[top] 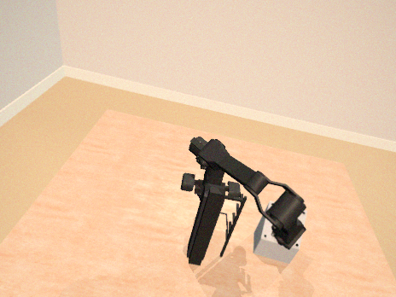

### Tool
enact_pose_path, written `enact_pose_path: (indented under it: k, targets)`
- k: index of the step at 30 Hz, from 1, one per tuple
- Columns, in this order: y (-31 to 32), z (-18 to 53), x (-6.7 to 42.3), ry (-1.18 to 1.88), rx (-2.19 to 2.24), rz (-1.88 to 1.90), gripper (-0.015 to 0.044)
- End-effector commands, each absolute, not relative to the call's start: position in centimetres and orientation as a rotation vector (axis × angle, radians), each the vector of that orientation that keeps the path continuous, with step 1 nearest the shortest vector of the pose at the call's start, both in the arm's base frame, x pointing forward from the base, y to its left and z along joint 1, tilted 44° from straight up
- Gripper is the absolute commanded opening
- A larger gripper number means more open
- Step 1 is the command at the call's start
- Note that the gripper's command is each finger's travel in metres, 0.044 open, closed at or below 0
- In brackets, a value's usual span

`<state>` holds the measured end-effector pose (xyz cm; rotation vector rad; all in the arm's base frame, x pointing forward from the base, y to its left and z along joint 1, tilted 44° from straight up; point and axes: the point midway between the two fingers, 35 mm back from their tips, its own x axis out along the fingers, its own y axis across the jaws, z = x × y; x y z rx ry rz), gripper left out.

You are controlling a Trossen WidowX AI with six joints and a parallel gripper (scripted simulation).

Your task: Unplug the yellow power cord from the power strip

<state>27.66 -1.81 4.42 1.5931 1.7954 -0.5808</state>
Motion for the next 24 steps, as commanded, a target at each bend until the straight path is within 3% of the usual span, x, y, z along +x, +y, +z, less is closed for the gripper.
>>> enact_pose_path:
  k: [1, 24]
  targets:
    - [-2.1, 4.2, 27.8, 1.793, 1.592, -0.580, 0.0000]
    - [-4.9, 2.0, 28.6, 1.790, 1.592, -0.583, 0.0000]
